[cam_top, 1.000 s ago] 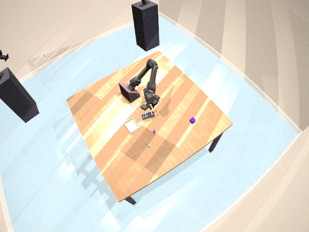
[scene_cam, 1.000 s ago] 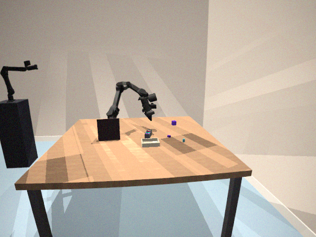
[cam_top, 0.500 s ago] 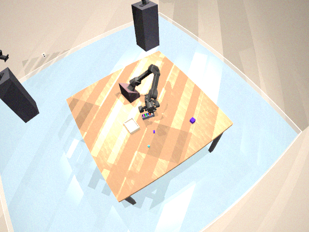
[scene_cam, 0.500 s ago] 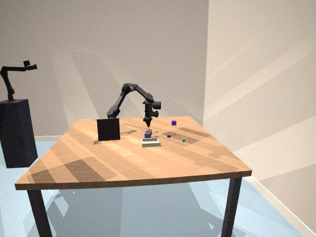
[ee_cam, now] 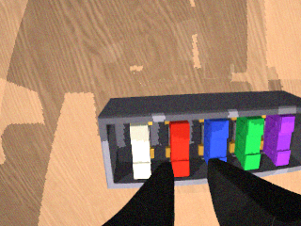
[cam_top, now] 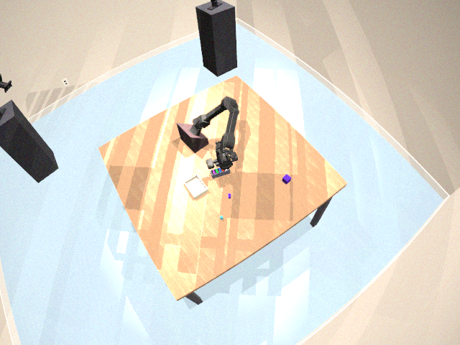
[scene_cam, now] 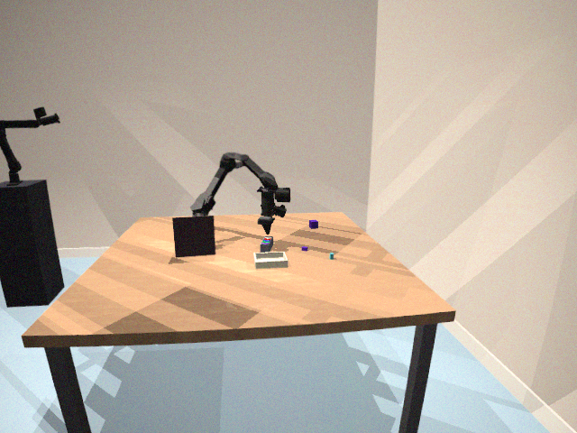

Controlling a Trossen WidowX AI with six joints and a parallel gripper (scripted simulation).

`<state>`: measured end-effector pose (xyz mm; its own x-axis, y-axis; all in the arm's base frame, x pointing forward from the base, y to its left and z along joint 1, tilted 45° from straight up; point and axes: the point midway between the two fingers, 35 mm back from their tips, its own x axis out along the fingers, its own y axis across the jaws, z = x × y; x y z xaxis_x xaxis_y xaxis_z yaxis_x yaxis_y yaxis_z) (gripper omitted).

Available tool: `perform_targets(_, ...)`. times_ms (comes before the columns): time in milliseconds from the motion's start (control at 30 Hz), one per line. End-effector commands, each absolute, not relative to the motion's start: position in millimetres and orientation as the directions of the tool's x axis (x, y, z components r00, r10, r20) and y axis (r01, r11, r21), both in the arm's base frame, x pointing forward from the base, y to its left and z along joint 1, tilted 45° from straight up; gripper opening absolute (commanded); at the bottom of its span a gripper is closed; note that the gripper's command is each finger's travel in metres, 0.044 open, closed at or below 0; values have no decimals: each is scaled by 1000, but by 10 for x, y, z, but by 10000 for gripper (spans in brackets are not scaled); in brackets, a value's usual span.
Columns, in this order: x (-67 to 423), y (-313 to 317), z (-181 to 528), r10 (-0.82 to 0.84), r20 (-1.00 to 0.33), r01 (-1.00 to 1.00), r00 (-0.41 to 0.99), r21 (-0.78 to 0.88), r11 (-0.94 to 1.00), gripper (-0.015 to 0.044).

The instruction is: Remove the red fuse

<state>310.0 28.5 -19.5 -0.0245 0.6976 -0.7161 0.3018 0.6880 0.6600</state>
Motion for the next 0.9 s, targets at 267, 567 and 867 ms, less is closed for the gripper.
perform_targets(267,3081,386,-284,698,-715,306,-29,659,687,74)
perform_targets(567,3076,435,-324,699,-715,306,-29,659,687,74)
perform_targets(867,3076,435,-324,699,-715,306,-29,659,687,74)
